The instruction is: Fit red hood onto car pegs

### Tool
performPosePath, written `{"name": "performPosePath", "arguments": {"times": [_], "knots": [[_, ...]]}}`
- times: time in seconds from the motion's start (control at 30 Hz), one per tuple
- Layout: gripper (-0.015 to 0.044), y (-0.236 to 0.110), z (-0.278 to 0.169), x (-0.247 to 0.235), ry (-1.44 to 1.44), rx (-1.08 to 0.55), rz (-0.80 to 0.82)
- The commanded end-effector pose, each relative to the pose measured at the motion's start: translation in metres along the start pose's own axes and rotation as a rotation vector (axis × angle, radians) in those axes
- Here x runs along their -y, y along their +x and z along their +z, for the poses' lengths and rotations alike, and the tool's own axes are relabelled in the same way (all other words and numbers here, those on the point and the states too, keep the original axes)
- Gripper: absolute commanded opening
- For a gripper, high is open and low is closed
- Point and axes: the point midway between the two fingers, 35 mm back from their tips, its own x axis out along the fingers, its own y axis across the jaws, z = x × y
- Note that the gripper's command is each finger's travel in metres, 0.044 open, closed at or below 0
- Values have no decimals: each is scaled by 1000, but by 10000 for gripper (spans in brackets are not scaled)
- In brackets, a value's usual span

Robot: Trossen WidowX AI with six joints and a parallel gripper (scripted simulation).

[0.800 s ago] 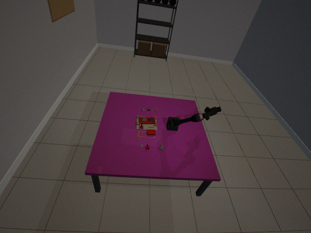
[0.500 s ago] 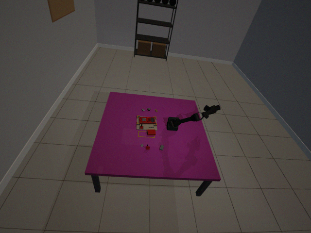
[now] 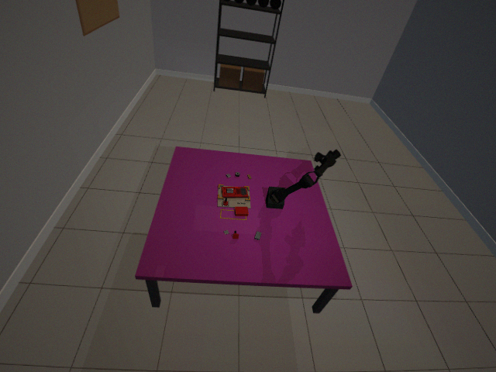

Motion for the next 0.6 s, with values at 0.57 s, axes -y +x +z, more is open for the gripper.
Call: {"name": "performPosePath", "arguments": {"times": [0.57], "knots": [[440, -65, 200, -31, -102, 264, 24]]}}
